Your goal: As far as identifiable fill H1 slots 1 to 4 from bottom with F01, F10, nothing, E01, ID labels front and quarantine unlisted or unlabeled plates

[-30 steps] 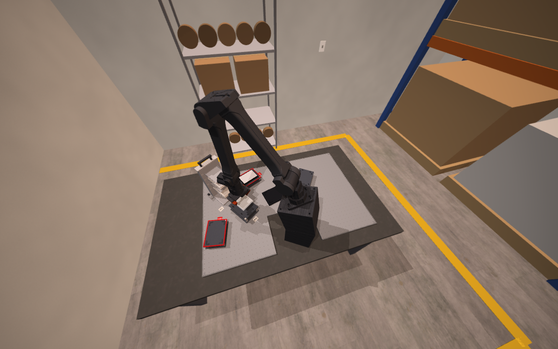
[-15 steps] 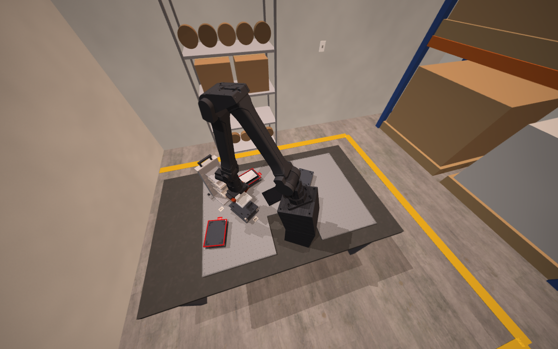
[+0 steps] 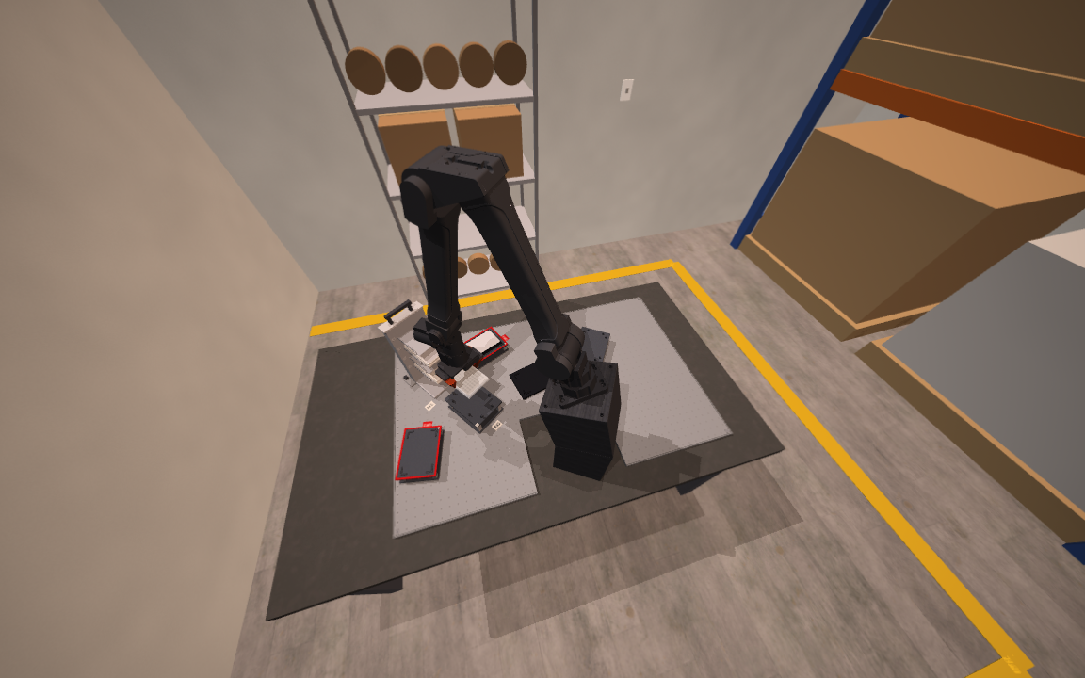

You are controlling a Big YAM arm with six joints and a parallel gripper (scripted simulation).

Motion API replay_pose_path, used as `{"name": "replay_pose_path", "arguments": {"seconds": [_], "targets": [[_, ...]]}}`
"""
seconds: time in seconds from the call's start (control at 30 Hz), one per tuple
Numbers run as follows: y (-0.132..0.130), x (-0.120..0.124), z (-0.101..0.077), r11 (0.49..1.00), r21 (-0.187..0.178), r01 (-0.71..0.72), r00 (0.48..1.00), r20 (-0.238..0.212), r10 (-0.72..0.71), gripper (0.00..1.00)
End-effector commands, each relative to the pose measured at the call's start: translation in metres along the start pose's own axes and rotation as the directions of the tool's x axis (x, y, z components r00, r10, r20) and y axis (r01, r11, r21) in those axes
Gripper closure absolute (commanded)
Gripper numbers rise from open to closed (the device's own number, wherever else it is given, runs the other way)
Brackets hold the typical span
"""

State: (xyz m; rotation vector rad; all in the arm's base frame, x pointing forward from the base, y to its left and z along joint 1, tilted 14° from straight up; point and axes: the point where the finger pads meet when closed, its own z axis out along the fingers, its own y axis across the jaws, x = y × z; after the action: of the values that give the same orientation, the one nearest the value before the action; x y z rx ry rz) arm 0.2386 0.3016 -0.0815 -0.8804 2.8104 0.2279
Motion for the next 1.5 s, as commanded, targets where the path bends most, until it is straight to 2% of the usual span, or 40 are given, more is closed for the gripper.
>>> {"name": "replay_pose_path", "arguments": {"seconds": [0.0, 0.2, 0.27, 0.3, 0.4, 0.67, 0.73, 0.77, 0.83, 1.23, 1.3, 1.33, 1.47], "targets": [[-0.004, -0.005, -0.014, 1.0, -0.002, 0.0, 1.0, 0.016, 0.0, 0.14], [-0.003, -0.011, -0.023, 1.0, -0.003, 0.0, 1.0, 0.019, 0.0, 0.14], [-0.002, -0.01, -0.032, 1.0, -0.005, 0.0, 1.0, 0.025, 0.0, 0.14], [0.012, -0.017, -0.034, 0.999, -0.011, 0.046, 0.998, 0.039, -0.046, 0.14], [0.02, -0.011, -0.023, 0.993, -0.002, 0.115, 0.993, 0.01, -0.115, 0.14], [0.047, -0.013, -0.024, 0.955, -0.001, 0.297, 0.955, 0.011, -0.297, 0.14], [0.047, -0.013, -0.024, 0.955, -0.001, 0.297, 0.955, 0.011, -0.297, 0.14], [0.052, -0.016, -0.027, 0.948, -0.003, 0.32, 0.947, 0.024, -0.319, 0.14], [0.058, -0.013, -0.024, 0.932, 0.0, 0.364, 0.932, 0.012, -0.363, 0.14], [0.1, -0.015, -0.025, 0.795, 0.001, 0.607, 0.795, 0.014, -0.607, 0.14], [0.1, -0.015, -0.025, 0.795, 0.001, 0.607, 0.795, 0.014, -0.607, 0.14], [0.103, -0.016, -0.029, 0.781, 0.002, 0.625, 0.78, 0.024, -0.625, 0.14], [0.117, -0.016, -0.026, 0.719, 0.002, 0.695, 0.719, 0.015, -0.695, 0.14]]}}
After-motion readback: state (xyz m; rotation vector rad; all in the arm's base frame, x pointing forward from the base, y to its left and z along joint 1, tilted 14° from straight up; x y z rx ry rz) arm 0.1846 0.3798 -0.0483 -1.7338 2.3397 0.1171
